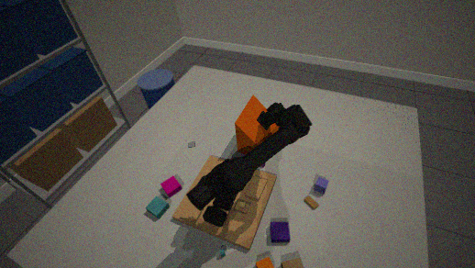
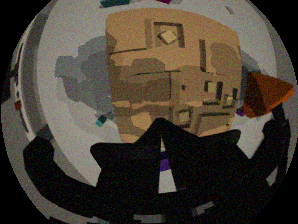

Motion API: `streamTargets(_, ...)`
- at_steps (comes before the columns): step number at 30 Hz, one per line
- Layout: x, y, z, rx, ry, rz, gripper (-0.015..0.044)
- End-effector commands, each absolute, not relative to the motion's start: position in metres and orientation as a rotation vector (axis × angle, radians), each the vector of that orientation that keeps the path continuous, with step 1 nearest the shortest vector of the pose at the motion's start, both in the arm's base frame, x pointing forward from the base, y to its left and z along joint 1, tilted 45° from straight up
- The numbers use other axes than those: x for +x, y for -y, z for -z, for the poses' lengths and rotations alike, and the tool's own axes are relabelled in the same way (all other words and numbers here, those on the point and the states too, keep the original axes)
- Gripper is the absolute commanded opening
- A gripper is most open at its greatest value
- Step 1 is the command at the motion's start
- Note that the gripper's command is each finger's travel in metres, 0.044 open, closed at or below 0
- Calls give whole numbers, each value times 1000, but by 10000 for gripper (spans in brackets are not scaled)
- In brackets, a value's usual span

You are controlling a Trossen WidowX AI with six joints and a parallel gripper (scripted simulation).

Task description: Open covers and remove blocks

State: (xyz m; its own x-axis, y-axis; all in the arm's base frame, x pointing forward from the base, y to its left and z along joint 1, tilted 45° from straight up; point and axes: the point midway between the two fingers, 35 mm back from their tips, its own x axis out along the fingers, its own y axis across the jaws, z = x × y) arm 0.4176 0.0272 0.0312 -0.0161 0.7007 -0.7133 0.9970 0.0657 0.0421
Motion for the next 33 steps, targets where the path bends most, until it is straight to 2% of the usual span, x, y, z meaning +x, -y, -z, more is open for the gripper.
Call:
streamTargets(1, 403, -21, -30, 1632, -1776, 593, 0)
streamTargets(33, 239, -9, -22, 684, -1542, -539, 0)
